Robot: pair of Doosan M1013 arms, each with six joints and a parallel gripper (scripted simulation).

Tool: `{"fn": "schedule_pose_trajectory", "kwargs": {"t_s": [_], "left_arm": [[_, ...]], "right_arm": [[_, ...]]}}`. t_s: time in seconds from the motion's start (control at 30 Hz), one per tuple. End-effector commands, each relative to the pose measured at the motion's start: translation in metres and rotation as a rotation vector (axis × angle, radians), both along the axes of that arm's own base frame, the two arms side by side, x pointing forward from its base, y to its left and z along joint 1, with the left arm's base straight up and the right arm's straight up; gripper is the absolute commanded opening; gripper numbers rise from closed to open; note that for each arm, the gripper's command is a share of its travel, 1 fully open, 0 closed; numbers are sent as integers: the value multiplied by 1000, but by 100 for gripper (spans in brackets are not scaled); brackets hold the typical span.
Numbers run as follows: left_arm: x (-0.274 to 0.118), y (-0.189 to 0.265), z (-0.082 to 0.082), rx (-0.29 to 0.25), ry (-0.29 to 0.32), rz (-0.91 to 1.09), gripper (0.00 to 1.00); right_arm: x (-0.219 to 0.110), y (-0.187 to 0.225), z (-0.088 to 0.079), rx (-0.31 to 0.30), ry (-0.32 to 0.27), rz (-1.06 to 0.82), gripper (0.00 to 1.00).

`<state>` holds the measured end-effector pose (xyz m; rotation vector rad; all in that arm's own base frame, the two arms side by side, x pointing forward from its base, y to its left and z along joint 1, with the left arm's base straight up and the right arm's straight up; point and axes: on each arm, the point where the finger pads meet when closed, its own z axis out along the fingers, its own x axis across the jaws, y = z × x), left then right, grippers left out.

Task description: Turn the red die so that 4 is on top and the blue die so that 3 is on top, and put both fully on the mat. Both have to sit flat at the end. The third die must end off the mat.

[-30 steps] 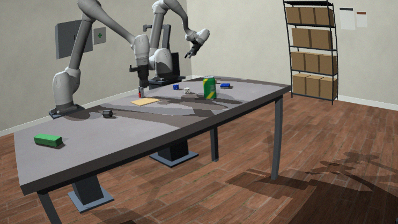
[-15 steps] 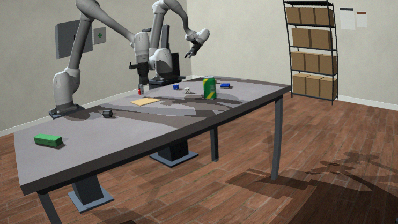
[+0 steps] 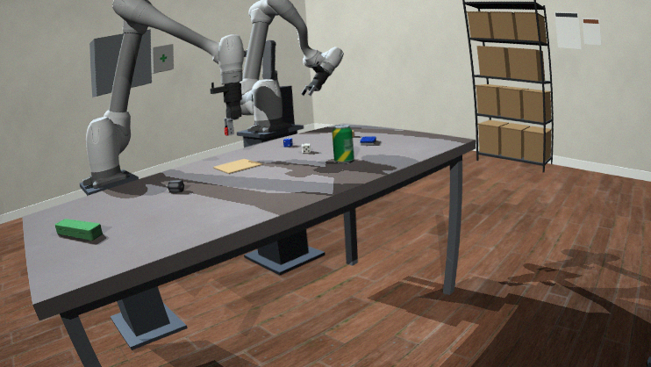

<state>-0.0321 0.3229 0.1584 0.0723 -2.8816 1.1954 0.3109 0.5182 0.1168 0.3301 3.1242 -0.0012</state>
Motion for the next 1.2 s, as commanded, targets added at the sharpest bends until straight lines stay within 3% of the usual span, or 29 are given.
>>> {"fn": "schedule_pose_trajectory", "kwargs": {"t_s": [0.0,0.3,0.5,0.63,0.77,0.83,1.0,1.07,1.13,1.17], "left_arm": [[0,0,0,1,0,0,100],[0,0,0,1,0,0,100],[0,0,0,1,0,0,100],[0,0,0,1,0,0,100],[0,0,0,1,0,0,100],[0,0,0,1,0,0,100],[0,0,0,1,0,0,100],[0,0,0,1,0,0,100],[0,0,0,1,0,0,100],[0,0,0,1,0,0,100]], "right_arm": [[0,0,3,1,0,0,57],[0,0,2,1,0,2,57],[0,9,-11,0,0,179,57],[-1,10,-12,4,0,194,57],[-1,10,-13,73,-5,195,57],[-1,10,-13,73,-5,195,57],[-2,9,-13,301,-31,194,57],[-2,9,-13,348,-34,194,57],[-2,9,-13,437,-46,192,57],[-2,9,-13,439,-46,192,57]]}}
